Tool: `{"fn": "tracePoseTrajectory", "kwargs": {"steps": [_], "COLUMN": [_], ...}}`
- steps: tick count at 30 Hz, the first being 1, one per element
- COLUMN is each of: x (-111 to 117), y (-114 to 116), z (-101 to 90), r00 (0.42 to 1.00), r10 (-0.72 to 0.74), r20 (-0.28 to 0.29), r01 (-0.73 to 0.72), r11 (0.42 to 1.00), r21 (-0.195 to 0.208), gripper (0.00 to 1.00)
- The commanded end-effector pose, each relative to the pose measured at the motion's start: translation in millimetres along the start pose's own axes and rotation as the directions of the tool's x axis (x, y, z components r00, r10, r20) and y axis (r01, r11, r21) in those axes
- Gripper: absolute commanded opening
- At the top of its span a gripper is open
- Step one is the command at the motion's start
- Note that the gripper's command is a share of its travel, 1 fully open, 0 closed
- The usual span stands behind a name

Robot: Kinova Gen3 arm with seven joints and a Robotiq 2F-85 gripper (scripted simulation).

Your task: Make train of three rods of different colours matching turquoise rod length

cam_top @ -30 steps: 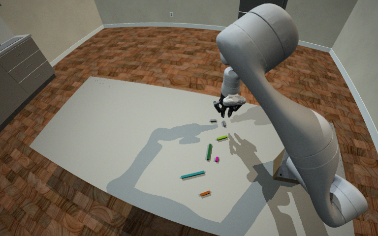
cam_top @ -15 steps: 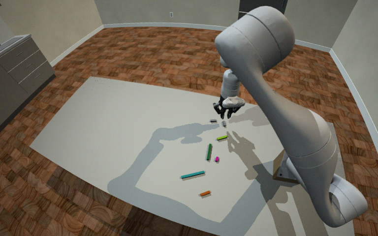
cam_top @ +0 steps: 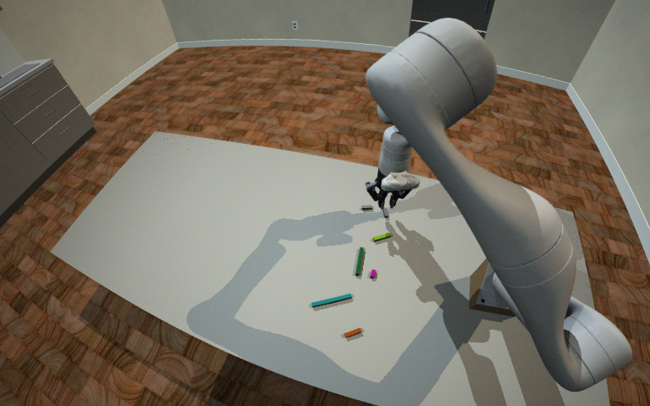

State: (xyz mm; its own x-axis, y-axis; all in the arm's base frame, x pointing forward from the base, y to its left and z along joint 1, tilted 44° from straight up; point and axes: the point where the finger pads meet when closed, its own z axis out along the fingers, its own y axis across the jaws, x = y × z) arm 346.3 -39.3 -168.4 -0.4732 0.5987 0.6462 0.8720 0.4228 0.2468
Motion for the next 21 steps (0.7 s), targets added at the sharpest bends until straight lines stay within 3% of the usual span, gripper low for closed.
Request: {"fn": "tracePoseTrajectory", "kwargs": {"steps": [1,21], "x": [0.6,0.2], "y": [-1.1,-1.0], "z": [5.1,17.4], "r00": [1.0,1.0], "r10": [0.001,0.001], "r20": [-0.003,-0.003], "r01": [-0.001,-0.001], "r11": [1.0,1.0], "r21": [0.002,0.002], "gripper": [0.24,0.24]}}
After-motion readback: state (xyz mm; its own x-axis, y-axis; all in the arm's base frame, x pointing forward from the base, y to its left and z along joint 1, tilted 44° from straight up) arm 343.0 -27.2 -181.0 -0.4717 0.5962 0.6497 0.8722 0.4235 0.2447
